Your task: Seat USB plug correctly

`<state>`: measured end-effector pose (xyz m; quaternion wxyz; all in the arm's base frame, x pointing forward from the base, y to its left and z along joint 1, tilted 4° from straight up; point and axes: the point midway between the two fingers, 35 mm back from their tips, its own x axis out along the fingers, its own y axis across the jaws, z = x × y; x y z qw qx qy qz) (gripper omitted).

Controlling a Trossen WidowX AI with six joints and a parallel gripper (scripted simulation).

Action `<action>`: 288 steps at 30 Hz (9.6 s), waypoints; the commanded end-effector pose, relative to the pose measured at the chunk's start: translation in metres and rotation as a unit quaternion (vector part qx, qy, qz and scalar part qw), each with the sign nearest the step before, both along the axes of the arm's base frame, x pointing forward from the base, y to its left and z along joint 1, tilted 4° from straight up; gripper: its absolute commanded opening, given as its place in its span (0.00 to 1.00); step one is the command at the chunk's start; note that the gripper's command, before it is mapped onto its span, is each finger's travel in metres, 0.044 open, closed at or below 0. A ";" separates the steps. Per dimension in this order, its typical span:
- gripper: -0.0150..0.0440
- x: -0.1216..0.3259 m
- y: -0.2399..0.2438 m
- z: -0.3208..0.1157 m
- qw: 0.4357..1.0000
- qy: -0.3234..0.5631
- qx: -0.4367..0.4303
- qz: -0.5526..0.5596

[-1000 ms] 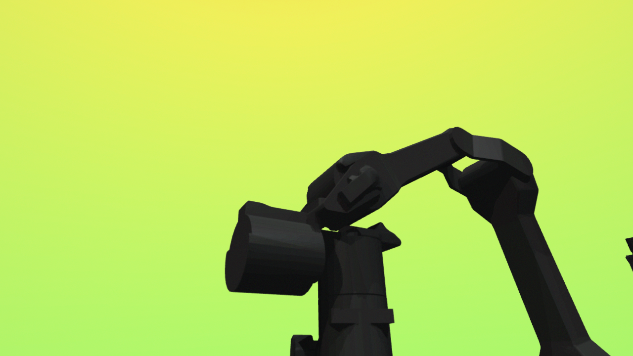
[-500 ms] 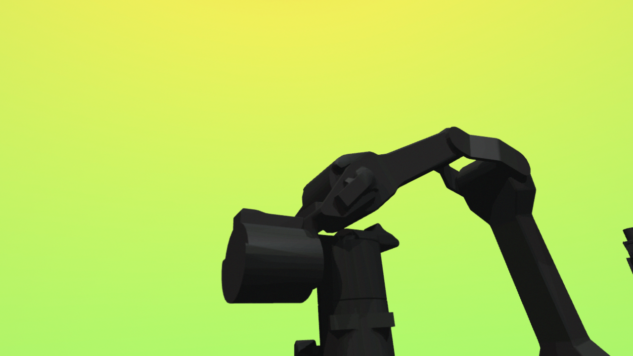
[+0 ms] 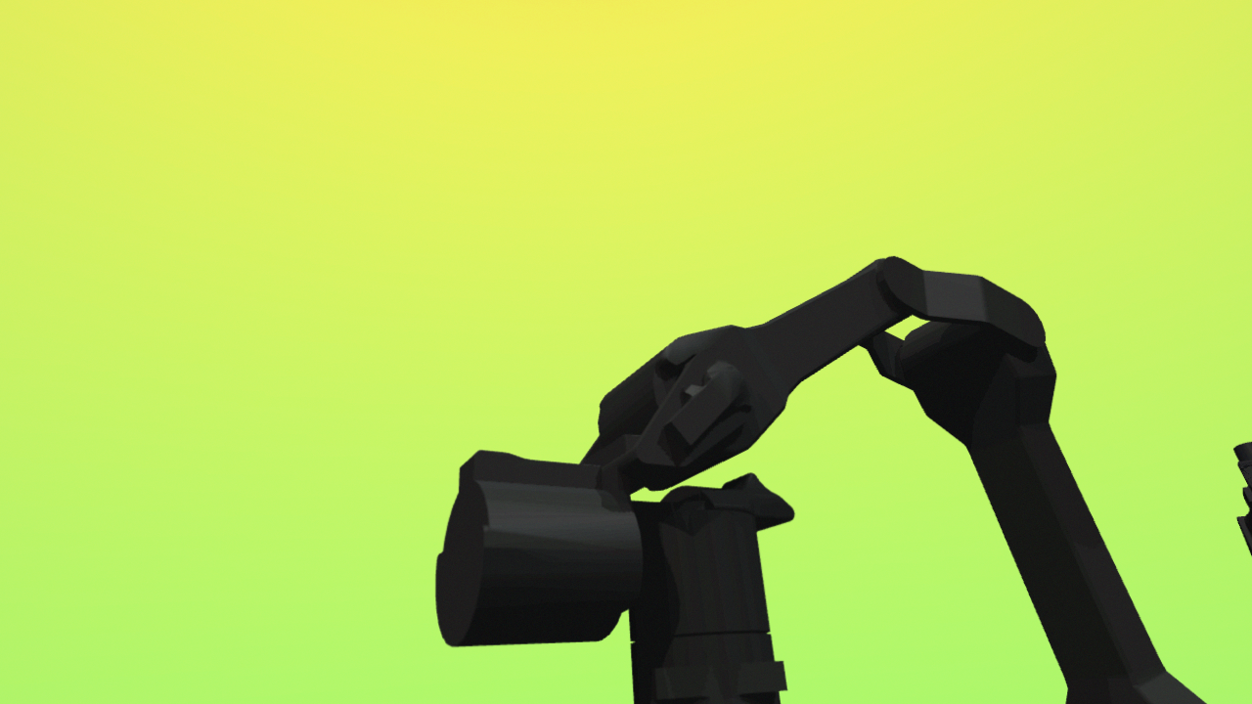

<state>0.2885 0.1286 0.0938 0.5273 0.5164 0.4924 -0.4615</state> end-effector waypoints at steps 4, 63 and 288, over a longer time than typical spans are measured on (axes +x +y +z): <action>1.00 0.000 0.000 -0.008 1.000 0.001 0.002 -0.002; 0.25 -0.001 0.000 0.004 1.000 0.001 0.000 0.000; 0.25 -0.001 0.001 0.012 0.011 -0.021 -0.087 0.996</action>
